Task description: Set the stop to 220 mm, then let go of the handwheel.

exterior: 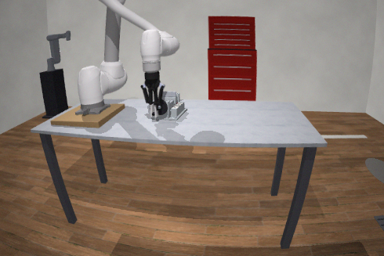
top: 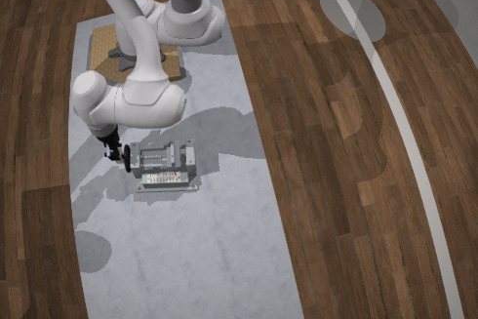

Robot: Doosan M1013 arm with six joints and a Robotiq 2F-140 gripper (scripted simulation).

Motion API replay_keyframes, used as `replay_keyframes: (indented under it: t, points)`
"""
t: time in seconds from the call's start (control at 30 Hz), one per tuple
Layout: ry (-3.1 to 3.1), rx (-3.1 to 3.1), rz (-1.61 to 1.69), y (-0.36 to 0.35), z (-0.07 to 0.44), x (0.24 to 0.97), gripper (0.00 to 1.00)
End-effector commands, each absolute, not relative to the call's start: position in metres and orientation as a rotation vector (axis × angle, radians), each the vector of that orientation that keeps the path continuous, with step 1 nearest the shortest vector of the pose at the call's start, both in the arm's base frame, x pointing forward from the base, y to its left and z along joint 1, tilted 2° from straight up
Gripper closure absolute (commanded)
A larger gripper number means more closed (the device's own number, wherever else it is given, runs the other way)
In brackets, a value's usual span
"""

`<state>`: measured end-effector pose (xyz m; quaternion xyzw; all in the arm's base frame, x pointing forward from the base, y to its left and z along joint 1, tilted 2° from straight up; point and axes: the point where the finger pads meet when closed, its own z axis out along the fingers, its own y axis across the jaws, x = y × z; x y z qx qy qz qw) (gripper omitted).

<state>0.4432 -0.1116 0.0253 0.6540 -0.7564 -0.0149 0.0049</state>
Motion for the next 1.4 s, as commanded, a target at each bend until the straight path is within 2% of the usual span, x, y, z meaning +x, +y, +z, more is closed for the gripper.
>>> replay_keyframes:
  t: [0.0, 0.87, 1.37]
  points:
    - [-2.369, 2.048, -0.046, -0.112, 0.023, 0.447, 0.96]
    - [-2.369, 2.048, -0.046, -0.116, 0.023, 0.476, 0.96]
    - [-2.369, 2.048, -0.046, -0.119, 0.041, 0.490, 0.96]
